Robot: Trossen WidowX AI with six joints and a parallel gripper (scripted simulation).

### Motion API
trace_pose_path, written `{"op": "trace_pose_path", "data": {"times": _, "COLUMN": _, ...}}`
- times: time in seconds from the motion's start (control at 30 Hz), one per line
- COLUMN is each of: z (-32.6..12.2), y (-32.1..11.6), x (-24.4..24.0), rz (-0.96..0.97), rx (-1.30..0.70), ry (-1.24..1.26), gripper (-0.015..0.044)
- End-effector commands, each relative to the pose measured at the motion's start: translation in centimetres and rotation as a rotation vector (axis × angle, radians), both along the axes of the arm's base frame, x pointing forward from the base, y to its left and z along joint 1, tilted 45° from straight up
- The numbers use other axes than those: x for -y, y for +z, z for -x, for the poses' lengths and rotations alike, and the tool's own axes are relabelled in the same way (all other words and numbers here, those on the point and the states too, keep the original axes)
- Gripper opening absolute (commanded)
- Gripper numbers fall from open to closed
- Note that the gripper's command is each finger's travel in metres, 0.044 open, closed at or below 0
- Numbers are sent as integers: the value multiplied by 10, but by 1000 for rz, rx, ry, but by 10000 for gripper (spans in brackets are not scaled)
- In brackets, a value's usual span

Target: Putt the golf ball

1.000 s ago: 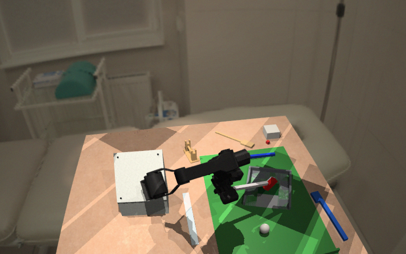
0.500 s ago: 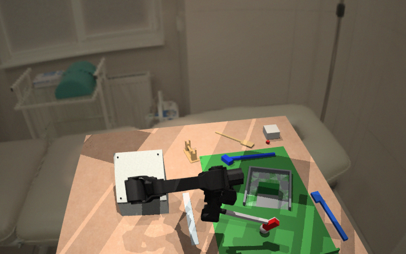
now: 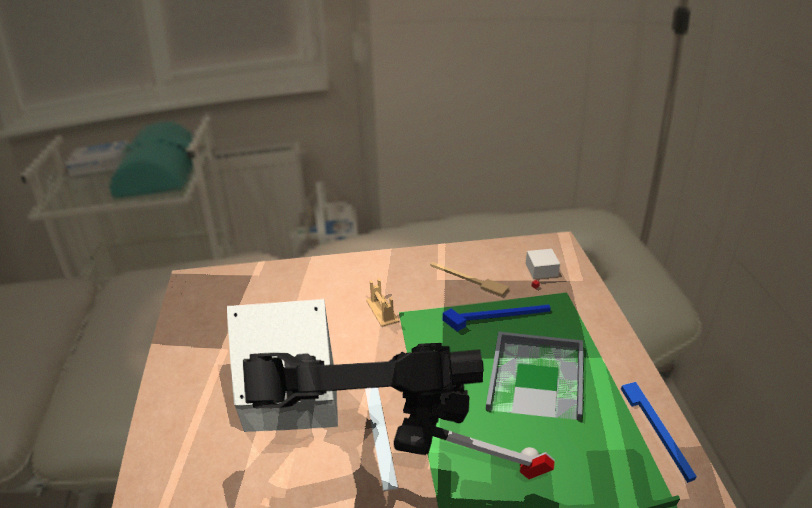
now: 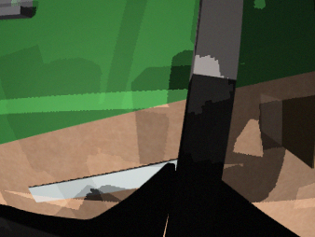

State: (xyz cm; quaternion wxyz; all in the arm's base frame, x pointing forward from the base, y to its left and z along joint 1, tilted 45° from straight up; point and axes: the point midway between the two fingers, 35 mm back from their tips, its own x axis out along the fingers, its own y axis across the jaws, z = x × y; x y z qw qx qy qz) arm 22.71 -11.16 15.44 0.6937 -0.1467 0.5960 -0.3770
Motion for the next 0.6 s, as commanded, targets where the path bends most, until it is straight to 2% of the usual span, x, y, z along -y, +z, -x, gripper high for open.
{"op": "trace_pose_path", "data": {"times": 0.0, "z": 1, "y": -11, "x": 13, "rz": 8, "rx": 5, "ry": 3, "gripper": 0}}
{"op": "trace_pose_path", "data": {"times": 0.57, "z": 0, "y": -27, "x": 30, "rz": 9, "rx": 5, "ry": 3, "gripper": 0}}
